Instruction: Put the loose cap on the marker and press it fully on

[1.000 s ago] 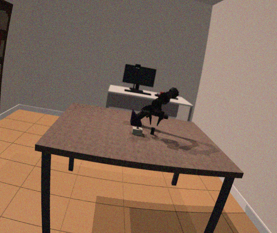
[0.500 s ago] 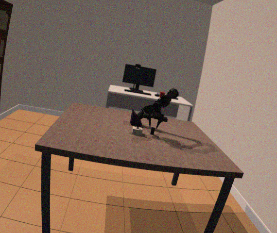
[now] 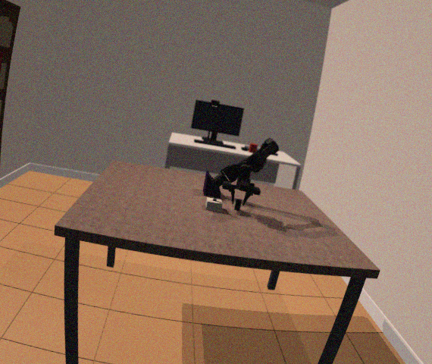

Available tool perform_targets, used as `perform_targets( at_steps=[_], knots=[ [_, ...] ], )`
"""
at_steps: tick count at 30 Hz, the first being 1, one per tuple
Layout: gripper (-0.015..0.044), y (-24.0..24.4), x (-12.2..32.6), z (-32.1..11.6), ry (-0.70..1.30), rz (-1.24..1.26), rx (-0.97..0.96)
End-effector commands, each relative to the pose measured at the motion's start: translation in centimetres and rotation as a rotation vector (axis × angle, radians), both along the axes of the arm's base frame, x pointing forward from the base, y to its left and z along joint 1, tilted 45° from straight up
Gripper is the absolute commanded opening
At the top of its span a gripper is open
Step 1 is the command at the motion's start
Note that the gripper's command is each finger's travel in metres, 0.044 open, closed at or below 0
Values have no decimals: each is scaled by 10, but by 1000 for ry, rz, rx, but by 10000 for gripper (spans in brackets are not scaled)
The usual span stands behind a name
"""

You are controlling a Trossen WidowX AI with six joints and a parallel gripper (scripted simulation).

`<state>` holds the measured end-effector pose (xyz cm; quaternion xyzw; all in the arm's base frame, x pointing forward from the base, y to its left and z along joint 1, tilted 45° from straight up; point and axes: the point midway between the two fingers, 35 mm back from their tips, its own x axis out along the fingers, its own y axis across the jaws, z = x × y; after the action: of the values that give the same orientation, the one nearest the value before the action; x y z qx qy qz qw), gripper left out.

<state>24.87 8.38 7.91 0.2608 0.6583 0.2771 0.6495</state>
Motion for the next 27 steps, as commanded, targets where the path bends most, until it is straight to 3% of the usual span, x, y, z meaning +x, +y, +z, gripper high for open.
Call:
perform_targets(
  at_steps=[1, 4, 8, 17, 20, 27],
  knots=[
    [242, 6, -2, -5, 6, -1, 7],
    [242, 8, -2, -7, 6, 0, 8],
    [137, 8, -2, -7, 6, 0, 8],
    [77, 8, -2, -7, 6, 0, 8],
    [0, 5, -2, -5, 6, -1, 7],
    [0, -8, 0, 7, 6, -1, 4]
  ],
)
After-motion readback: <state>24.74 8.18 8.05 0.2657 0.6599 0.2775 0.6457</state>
